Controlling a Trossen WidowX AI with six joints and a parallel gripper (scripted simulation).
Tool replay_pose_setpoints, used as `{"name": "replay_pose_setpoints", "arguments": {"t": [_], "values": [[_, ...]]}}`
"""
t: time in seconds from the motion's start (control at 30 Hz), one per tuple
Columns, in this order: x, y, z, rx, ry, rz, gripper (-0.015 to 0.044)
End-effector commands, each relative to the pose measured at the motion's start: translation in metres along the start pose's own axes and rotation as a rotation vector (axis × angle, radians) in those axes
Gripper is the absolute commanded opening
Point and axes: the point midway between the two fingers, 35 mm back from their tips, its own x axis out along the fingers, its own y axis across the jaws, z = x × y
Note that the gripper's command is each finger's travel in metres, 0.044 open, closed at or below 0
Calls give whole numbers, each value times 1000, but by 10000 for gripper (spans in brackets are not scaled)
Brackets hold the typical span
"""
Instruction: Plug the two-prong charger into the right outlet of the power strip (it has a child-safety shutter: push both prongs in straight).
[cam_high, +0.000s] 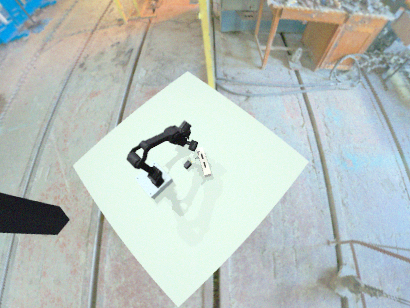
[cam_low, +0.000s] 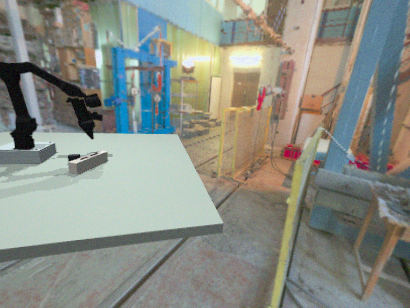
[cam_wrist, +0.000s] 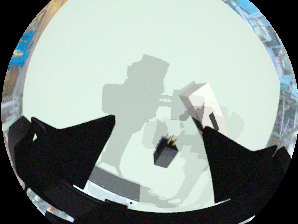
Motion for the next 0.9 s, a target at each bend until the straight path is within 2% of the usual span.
{"name": "replay_pose_setpoints", "arguments": {"t": [0.0,0.63,0.87], "values": [[7,-6,-15,48,49,10,440],[29,-32,-91,304,287,65,440],[32,-32,-96,323,303,70,440]]}}
